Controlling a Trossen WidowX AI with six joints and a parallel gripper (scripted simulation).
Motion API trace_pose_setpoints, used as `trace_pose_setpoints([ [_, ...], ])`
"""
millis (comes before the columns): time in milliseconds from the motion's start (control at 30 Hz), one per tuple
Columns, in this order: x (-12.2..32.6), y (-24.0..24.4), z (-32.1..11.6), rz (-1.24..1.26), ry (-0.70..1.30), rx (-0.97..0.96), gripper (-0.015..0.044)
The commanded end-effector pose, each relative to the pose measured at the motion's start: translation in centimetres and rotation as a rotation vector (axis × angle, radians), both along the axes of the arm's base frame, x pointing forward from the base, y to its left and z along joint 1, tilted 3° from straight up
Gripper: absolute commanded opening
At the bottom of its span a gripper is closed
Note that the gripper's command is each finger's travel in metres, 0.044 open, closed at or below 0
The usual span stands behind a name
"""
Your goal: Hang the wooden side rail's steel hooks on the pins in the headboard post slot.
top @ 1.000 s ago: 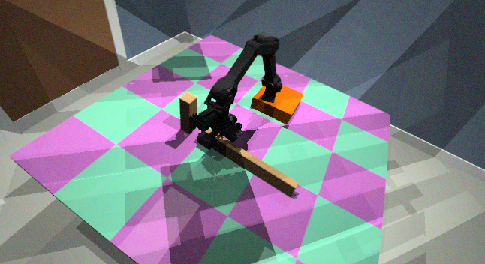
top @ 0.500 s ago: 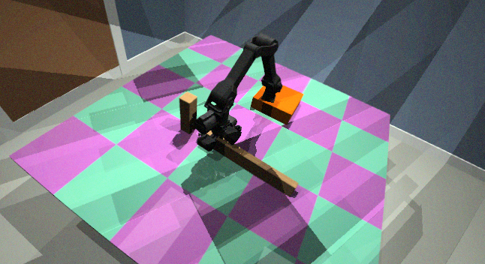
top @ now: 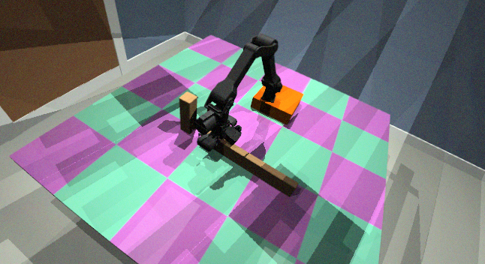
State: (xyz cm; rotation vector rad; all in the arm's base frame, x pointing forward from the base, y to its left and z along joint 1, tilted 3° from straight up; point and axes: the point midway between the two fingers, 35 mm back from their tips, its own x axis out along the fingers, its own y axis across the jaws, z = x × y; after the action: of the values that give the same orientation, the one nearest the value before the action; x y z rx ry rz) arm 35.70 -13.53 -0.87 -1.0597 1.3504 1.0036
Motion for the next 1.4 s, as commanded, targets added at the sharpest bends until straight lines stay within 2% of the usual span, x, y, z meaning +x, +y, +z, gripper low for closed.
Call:
trace_pose_setpoints([
  [0, 0.0, 0.1, -0.1, 0.003, 0.0, 0.005, 0.0],
  [1367, -1.8, 0.4, -0.1, 0.056, 0.004, 0.006, 0.0],
])
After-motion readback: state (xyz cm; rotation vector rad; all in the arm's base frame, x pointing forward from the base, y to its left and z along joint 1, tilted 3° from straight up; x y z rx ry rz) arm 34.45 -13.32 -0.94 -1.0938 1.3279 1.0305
